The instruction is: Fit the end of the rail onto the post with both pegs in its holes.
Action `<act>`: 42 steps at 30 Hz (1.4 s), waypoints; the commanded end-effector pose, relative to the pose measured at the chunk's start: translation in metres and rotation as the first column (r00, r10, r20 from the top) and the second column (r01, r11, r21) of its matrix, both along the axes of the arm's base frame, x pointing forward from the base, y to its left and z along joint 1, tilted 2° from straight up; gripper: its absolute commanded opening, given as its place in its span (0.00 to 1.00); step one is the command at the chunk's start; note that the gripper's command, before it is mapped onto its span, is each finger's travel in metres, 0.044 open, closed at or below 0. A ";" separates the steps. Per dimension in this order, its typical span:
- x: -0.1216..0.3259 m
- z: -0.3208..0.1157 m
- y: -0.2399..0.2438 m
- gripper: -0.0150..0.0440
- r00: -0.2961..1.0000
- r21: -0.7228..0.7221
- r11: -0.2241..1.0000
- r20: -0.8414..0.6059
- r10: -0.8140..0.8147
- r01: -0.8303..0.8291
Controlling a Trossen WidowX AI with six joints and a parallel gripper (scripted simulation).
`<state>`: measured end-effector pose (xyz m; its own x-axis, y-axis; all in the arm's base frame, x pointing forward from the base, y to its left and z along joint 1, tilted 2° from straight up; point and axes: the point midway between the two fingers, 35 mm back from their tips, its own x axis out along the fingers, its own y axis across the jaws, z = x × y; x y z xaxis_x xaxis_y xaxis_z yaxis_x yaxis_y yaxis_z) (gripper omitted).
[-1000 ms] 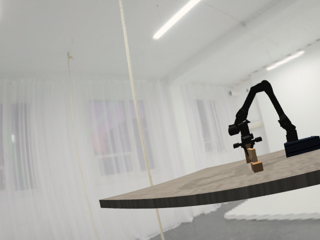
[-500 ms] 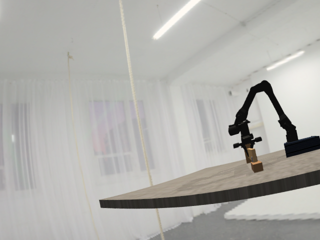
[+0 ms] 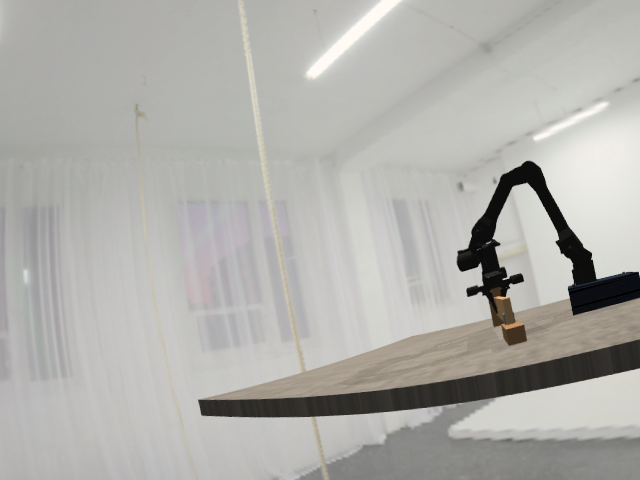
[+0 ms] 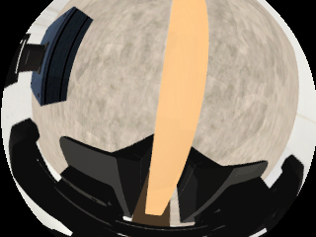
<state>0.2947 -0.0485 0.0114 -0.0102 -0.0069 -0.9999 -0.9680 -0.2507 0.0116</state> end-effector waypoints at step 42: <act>0.005 0.001 -0.015 0.25 1.000 -0.005 1.000 0.004 0.002 -0.002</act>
